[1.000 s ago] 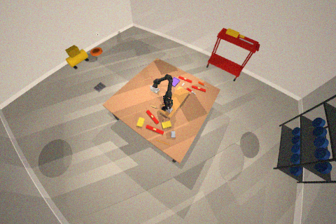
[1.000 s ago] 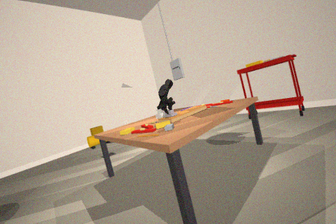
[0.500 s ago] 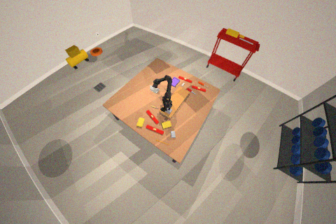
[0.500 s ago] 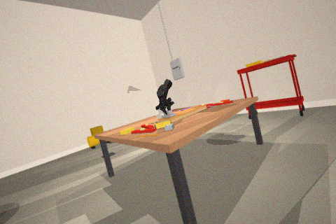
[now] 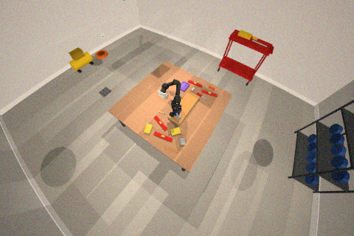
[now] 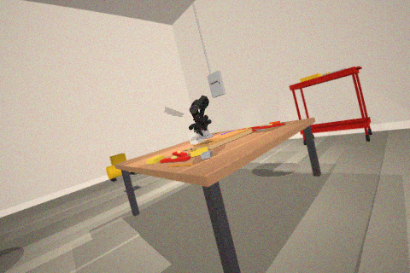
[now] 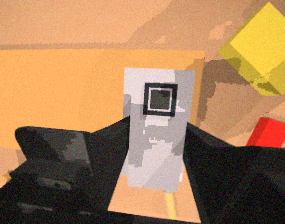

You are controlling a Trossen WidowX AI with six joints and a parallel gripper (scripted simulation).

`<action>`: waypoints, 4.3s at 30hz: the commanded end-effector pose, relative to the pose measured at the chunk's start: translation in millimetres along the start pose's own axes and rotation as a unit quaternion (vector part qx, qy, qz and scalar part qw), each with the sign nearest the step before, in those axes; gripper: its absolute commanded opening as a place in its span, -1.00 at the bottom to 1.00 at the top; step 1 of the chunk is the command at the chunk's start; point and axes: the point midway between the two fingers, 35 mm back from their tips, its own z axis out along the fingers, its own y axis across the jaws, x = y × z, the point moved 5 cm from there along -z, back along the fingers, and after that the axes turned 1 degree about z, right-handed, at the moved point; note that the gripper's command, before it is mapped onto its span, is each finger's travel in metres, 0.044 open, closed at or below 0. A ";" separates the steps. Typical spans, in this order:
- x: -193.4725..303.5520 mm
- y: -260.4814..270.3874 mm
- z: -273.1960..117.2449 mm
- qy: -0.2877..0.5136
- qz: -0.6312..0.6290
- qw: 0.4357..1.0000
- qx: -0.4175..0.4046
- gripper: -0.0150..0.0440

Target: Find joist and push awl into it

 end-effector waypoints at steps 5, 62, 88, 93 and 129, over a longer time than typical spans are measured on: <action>-11.3 -2.5 -43.4 -0.006 -0.005 1.000 0.006 -0.49; -20.9 315.9 -62.2 0.010 -0.373 0.927 -0.046 -0.49; 82.7 447.8 -66.6 0.006 -0.563 0.818 -0.122 -0.49; 107.7 464.4 -69.6 0.004 -0.595 0.791 -0.139 -0.49; 185.5 493.5 -61.9 0.001 -0.682 0.705 -0.193 -0.49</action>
